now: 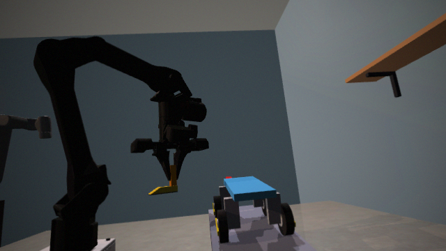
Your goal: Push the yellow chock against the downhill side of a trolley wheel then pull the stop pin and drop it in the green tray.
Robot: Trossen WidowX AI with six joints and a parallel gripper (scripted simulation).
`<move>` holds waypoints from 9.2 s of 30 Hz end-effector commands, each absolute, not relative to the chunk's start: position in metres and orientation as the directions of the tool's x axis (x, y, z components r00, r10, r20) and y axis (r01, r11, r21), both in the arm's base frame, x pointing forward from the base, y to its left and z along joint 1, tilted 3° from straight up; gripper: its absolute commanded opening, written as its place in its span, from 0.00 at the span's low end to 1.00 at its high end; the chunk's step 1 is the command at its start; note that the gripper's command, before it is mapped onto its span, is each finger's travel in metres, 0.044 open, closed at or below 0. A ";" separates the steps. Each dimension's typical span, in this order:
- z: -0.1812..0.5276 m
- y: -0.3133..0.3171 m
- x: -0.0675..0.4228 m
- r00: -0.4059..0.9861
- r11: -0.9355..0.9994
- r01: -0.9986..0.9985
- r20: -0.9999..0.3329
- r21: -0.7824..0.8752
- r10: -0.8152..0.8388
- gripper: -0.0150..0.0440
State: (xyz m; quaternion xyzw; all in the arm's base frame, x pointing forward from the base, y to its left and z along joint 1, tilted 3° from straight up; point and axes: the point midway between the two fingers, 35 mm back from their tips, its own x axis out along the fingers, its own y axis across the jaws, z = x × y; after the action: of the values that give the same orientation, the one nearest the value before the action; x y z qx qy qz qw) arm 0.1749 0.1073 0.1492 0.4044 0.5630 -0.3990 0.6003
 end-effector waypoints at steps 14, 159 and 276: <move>0.149 0.108 0.175 0.050 -0.082 0.995 -0.999 0.052 -0.018 0.25; 0.143 -0.184 0.225 0.066 -0.995 -0.077 -0.996 -0.070 0.065 0.25; 0.076 -0.149 0.258 0.063 -0.995 -0.075 -0.996 -0.068 0.063 0.58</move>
State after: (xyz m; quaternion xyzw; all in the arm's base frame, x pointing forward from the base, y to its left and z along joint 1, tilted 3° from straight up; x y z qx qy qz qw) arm 0.2578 -0.1487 0.0761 0.7272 -0.0049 -0.6845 -0.0507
